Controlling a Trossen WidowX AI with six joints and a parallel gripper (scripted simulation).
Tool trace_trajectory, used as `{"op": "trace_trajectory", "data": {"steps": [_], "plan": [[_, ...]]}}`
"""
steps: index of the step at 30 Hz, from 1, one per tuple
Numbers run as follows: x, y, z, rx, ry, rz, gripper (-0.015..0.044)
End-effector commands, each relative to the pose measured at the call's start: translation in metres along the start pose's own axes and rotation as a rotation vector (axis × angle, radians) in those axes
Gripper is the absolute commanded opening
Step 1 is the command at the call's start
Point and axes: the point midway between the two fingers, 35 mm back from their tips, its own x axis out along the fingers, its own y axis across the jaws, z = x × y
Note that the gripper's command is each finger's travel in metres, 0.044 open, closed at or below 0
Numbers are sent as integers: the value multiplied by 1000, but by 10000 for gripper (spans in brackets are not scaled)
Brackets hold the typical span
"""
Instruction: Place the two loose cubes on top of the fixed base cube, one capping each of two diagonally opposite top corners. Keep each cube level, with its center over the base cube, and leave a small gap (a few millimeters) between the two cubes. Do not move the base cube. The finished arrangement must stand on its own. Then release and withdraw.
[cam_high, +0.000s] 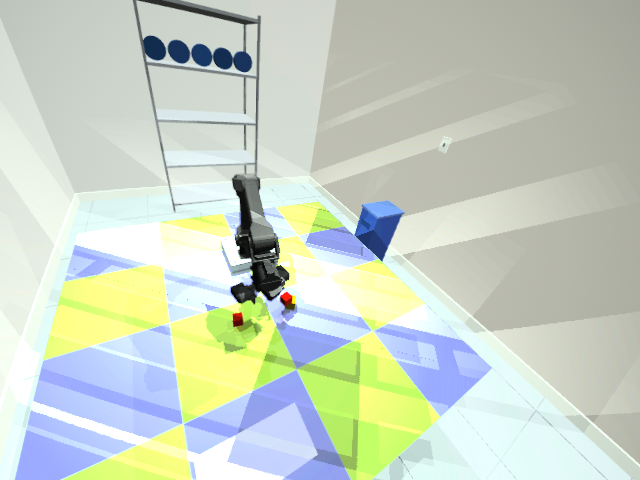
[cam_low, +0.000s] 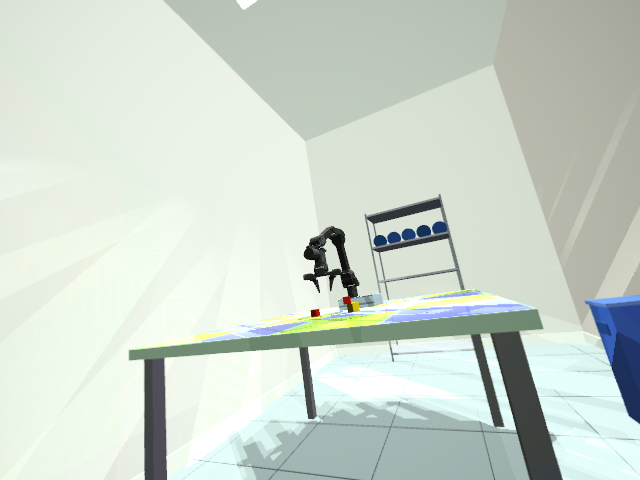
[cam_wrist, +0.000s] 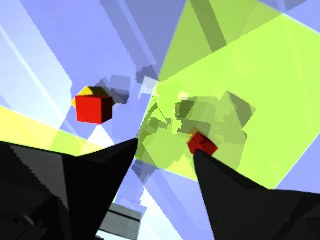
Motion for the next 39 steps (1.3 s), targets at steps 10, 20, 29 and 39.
{"op": "trace_trajectory", "data": {"steps": [10, 20, 29, 39], "plan": [[-9, -38, -16, -589, 5, -3, 265], [-16, -65, -31, -1044, 8, -3, 265], [-17, -72, -35, -1158, 9, -2, 265], [45, -72, -36, -1158, 9, -2, 265]]}}
